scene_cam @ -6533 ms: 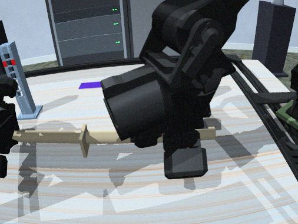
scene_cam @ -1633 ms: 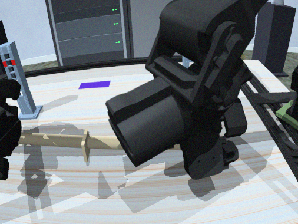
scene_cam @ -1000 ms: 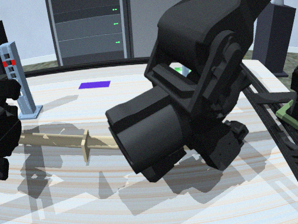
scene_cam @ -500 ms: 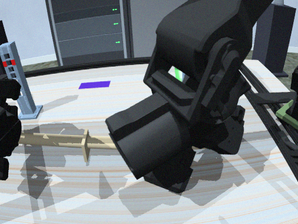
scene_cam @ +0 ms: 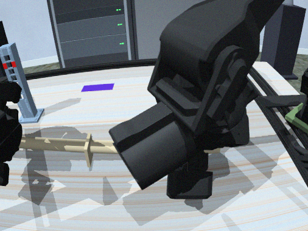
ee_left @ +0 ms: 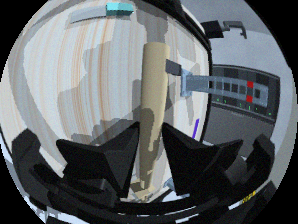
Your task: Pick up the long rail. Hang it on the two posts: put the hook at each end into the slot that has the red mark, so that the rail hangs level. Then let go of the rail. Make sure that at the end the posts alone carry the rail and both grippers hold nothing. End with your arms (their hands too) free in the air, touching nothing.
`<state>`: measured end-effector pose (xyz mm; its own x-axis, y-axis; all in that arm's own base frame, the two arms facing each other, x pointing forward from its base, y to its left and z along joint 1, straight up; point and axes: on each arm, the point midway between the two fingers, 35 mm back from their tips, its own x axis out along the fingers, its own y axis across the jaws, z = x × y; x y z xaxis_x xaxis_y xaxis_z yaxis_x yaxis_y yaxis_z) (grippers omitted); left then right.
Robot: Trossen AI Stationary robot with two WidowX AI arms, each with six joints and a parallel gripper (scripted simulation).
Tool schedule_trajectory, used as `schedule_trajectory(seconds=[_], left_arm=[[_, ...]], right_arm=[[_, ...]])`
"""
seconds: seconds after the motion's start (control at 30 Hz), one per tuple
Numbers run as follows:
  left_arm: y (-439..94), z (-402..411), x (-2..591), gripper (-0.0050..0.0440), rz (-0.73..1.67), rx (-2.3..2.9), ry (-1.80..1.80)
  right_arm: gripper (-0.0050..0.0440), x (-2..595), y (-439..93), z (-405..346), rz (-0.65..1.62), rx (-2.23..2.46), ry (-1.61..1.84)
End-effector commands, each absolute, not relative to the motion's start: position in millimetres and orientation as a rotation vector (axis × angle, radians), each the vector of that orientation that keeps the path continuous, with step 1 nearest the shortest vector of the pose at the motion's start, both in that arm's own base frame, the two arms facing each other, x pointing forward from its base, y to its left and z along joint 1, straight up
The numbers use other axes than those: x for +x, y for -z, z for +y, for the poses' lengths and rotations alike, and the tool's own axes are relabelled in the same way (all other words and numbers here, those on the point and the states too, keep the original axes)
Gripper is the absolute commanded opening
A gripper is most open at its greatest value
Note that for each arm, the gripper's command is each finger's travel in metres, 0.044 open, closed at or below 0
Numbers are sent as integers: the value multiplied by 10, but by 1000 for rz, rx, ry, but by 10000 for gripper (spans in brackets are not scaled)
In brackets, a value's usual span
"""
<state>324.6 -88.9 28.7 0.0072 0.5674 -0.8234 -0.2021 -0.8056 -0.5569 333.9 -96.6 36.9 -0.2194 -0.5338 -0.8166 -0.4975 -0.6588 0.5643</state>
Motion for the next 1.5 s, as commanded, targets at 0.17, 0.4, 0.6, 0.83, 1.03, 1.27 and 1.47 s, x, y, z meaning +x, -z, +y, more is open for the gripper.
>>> schedule_trajectory(seconds=[0.17, 0.4, 0.6, 0.83, 1.03, 1.27, 1.47], left_arm=[[-297, -884, 3255, 0, -385, -1755, -1846], [-297, -884, 3255, 0, -385, -1755, -1846], [-297, -884, 3255, 0, -385, -1755, -1846], [-297, -884, 3255, 0, -385, -1755, -1846], [-297, -884, 3255, 0, -385, -1755, -1846], [-297, -884, 3255, 0, -385, -1755, -1846], [-297, -884, 3255, 0, -385, -1755, -1846]], right_arm=[[160, 3322, -278, -1025, -1267, 1939, 2064], [160, 3300, -212, -1069, -1267, 1939, 2064], [160, 3272, -136, -1120, -1267, 1938, 2064], [64, 3283, -120, -1129, -1267, 1938, 2064], [16, 3283, -120, -1129, -1267, 1938, 2064], [0, 3283, -120, -1129, -1267, 1938, 2064], [0, 3283, -120, -1129, -1267, 1938, 2064]])
